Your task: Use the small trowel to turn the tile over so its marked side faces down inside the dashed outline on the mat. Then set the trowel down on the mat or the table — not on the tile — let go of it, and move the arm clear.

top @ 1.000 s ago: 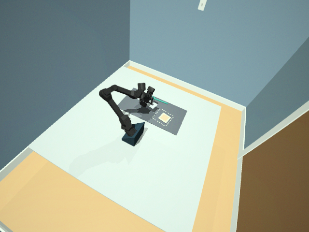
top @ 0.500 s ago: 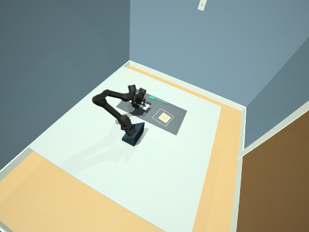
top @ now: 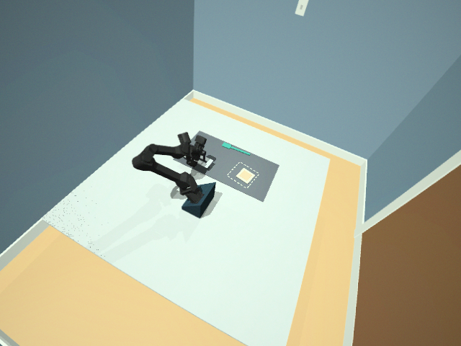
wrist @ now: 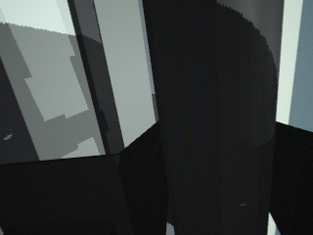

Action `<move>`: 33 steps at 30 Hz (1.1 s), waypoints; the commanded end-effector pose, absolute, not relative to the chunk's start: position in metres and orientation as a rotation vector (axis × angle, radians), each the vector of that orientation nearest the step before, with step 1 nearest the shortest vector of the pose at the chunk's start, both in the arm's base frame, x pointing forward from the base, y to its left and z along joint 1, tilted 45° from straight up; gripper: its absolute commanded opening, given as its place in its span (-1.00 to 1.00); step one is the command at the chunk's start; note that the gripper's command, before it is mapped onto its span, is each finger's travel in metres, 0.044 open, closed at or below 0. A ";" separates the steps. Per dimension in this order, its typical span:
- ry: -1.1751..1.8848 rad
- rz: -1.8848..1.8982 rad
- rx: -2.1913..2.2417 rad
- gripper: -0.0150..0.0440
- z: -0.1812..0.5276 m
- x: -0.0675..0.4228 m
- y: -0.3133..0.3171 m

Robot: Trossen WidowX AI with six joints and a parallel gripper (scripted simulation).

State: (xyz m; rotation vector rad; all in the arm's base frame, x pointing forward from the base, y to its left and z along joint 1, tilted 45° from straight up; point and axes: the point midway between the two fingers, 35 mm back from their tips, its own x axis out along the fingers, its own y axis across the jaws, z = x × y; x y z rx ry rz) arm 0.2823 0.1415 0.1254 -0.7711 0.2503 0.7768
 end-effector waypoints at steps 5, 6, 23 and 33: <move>0.238 0.758 -0.769 -0.49 0.126 0.279 0.146; 0.238 0.758 -0.769 -0.49 0.125 0.279 0.147; 0.238 0.758 -0.767 -0.49 0.105 0.276 0.166; 0.238 0.758 -0.767 0.13 0.104 0.276 0.168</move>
